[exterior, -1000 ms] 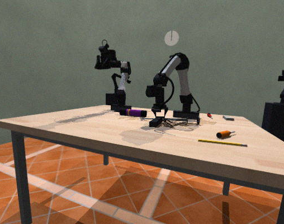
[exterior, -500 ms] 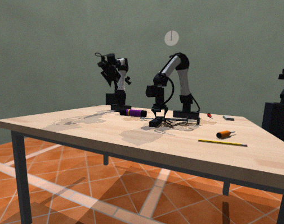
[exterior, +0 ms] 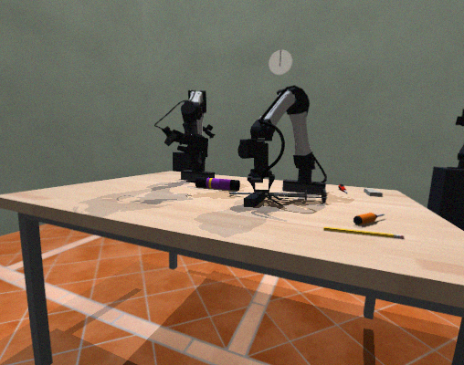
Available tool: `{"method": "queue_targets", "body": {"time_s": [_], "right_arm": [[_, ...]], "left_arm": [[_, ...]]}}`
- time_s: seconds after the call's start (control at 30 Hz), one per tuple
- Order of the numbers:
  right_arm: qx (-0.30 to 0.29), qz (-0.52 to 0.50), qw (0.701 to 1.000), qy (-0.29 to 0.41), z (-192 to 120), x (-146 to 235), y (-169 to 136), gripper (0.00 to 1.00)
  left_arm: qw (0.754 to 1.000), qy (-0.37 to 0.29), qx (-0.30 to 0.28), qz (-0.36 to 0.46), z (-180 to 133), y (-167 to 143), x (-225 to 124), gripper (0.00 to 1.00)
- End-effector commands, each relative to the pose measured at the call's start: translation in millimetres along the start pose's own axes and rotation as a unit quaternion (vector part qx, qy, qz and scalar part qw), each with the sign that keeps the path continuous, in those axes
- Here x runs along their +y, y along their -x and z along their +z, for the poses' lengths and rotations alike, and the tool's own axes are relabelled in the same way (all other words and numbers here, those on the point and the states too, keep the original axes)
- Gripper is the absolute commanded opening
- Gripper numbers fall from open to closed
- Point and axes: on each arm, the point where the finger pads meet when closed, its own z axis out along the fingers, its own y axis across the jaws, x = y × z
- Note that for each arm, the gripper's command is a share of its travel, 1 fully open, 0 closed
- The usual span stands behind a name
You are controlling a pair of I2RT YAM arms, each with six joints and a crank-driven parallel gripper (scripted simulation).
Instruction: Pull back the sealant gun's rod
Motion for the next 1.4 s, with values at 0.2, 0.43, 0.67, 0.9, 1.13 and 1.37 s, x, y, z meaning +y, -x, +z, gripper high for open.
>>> {"method": "queue_targets", "body": {"time_s": [0.2, 0.43, 0.67, 0.9, 1.13, 1.37], "right_arm": [[0.058, 0.231, 0.964, -0.118, 51.9, 11.9, -41.9, 0.65], [0.105, 0.35, 0.911, -0.192, 100.6, 17.0, -91.2, 0.65], [0.12, 0.381, 0.891, -0.216, 124.7, 18.2, -113.6, 0.65], [0.114, 0.377, 0.888, -0.239, 144.3, -0.9, -124.0, 0.65], [0.116, 0.377, 0.891, -0.224, 146.2, 5.4, -123.2, 0.59], [0.115, 0.376, 0.889, -0.234, 158.6, 1.4, -130.0, 0.52]], "left_arm": [[1.0, -0.014, -0.013, 0.0, -0.4, 4.3, -6.2, 0.55], [1.0, -0.014, -0.013, 0.0, -0.4, 4.3, -6.2, 0.55], [1.0, -0.014, -0.013, 0.0, -0.4, 4.3, -6.2, 0.55], [1.0, -0.014, -0.013, 0.0, -0.4, 4.3, -6.2, 0.55], [1.0, -0.014, -0.013, 0.0, -0.4, 4.3, -6.2, 0.55], [1.0, -0.014, -0.013, 0.0, -0.4, 4.3, -6.2, 0.55]]}}
